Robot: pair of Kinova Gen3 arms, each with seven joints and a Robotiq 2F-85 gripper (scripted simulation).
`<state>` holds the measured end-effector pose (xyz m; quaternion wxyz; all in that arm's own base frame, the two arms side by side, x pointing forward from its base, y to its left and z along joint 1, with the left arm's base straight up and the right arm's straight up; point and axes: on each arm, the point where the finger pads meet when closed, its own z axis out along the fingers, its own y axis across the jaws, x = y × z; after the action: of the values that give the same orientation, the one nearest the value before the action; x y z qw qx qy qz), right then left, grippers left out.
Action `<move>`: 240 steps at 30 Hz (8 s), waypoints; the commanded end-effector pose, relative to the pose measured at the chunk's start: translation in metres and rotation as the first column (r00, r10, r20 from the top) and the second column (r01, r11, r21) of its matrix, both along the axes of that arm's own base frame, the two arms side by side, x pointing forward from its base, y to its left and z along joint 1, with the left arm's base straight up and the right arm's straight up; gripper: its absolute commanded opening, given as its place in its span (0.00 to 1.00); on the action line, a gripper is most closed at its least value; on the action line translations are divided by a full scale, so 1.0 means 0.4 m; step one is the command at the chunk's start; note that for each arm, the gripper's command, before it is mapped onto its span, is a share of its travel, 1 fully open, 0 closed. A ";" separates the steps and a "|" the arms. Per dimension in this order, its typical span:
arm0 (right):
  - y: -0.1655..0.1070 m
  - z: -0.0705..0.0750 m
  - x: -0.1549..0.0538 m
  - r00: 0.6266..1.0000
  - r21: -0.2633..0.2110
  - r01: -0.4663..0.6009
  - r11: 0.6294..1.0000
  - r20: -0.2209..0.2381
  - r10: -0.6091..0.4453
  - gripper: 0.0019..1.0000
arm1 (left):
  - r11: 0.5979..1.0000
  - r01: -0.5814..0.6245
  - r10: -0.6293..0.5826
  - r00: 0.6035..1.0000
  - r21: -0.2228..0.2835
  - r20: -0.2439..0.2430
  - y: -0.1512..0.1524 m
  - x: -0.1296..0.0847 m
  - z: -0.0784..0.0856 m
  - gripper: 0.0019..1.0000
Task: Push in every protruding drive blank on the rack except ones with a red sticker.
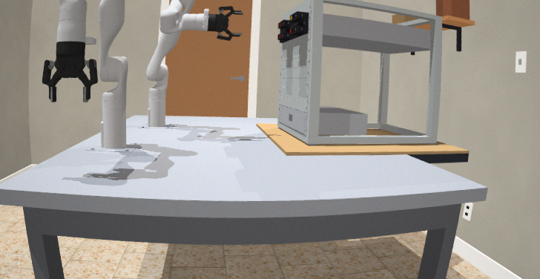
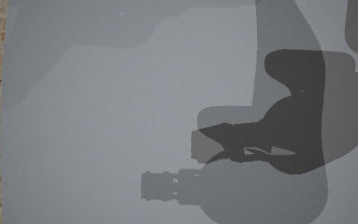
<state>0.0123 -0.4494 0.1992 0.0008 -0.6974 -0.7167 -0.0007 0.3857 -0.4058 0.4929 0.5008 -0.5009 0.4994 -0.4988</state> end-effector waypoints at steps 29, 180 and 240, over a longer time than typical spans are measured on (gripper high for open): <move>-0.001 0.002 0.000 1.000 -0.002 0.000 1.000 0.000 0.000 1.00 | 1.000 0.000 0.000 1.000 -0.001 0.001 -0.021 0.009 0.005 1.00; -0.001 0.002 0.000 1.000 -0.002 0.000 1.000 0.000 0.000 1.00 | 1.000 0.000 0.000 1.000 -0.001 0.001 0.467 0.007 0.004 1.00; -0.001 0.002 0.000 1.000 -0.002 0.000 1.000 0.000 0.000 1.00 | 1.000 0.000 0.000 1.000 -0.001 0.001 0.470 0.007 0.005 1.00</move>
<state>0.0123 -0.4494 0.1992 0.0008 -0.6974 -0.7167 -0.0007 0.3886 -0.2176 0.4942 0.5008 -0.5009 0.4994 -0.4990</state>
